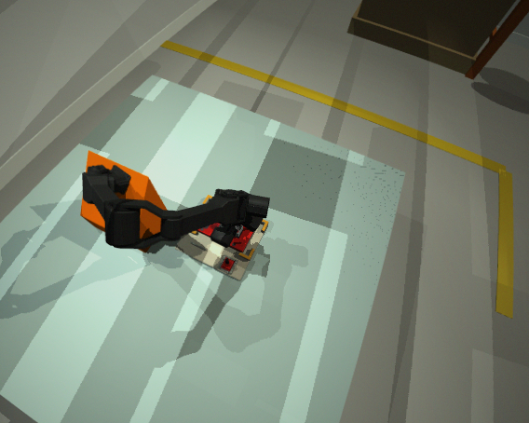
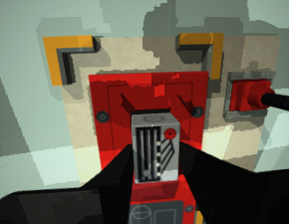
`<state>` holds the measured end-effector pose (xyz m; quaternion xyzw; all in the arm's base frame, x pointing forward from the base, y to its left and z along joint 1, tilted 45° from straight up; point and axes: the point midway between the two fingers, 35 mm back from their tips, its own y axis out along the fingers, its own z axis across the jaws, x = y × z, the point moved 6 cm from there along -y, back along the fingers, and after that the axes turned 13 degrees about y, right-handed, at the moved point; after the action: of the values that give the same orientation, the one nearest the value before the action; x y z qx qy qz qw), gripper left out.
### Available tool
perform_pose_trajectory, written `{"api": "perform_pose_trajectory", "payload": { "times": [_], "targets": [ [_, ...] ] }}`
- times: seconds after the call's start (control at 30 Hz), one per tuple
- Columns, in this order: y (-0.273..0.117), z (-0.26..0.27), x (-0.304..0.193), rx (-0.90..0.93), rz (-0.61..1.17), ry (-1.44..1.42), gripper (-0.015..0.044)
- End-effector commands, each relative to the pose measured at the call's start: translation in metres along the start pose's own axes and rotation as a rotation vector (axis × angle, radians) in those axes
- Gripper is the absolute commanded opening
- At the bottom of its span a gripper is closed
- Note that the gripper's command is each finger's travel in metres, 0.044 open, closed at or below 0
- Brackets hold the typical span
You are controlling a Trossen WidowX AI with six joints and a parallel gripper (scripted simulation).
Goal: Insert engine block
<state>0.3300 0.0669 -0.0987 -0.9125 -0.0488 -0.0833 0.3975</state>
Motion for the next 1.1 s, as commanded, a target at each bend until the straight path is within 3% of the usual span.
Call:
{"api": "perform_pose_trajectory", "payload": {
  "times": [0.0,1.07],
  "targets": [
    [0.0011,-0.0001,0.0,-0.003,-0.002,-0.005,0.0158],
    [0.0097,-0.0002,-0.0002,-0.003,-0.002,-0.005,0.0158]
  ]
}}
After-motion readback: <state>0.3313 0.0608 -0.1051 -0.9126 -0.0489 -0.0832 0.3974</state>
